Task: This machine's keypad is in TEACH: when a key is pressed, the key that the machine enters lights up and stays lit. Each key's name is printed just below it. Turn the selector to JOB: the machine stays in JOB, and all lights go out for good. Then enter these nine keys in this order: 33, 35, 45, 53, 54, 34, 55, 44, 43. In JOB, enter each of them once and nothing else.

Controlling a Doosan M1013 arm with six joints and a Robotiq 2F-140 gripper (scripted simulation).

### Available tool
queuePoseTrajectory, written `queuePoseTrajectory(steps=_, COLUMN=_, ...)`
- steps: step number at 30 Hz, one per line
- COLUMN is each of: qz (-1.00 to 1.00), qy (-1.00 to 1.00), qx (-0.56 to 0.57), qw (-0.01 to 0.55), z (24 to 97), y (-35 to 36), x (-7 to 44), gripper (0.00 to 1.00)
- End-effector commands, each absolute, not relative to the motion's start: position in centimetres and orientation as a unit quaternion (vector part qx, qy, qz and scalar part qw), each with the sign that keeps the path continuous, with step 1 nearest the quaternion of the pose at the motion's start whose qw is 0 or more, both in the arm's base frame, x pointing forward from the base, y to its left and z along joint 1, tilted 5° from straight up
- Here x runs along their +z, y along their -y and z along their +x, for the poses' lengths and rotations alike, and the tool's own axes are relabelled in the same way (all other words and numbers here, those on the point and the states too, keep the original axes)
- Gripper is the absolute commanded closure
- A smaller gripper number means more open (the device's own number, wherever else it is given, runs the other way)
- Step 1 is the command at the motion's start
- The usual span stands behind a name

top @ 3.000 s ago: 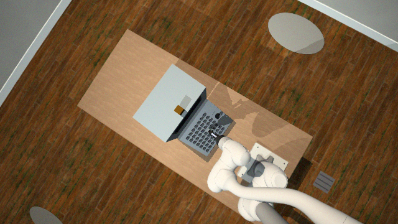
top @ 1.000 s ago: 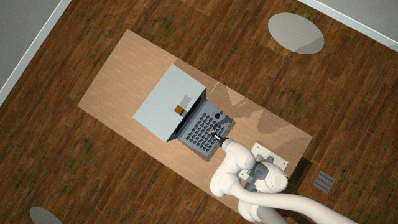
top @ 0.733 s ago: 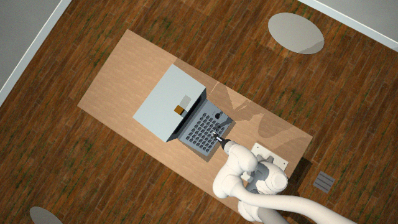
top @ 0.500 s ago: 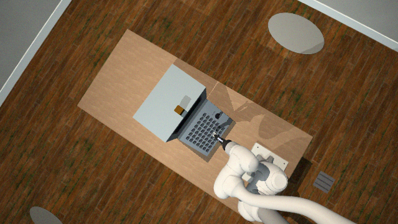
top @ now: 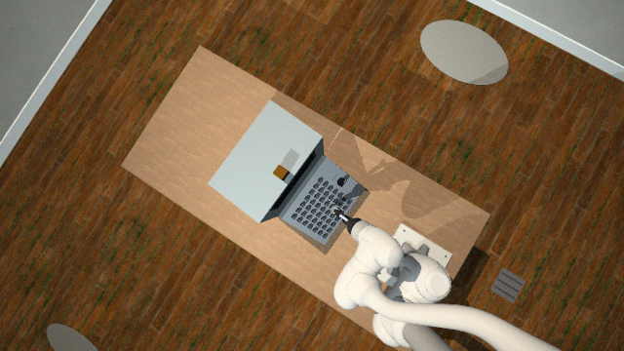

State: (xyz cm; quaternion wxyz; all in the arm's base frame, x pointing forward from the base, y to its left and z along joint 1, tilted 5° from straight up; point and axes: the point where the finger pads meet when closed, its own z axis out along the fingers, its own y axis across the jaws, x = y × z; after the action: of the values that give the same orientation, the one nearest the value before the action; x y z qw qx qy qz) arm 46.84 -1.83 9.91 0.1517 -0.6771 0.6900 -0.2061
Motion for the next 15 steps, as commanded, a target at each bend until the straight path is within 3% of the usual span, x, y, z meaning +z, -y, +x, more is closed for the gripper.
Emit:
queuePoseTrajectory(steps=1, qz=-0.676, qy=-0.693, qx=-0.203, qw=0.148, z=46.67, y=2.03, x=9.13, gripper=1.0)
queuePoseTrajectory(steps=15, qz=-0.676, qy=-0.693, qx=-0.203, qw=0.148, z=46.89, y=2.07, x=8.73, gripper=1.0)
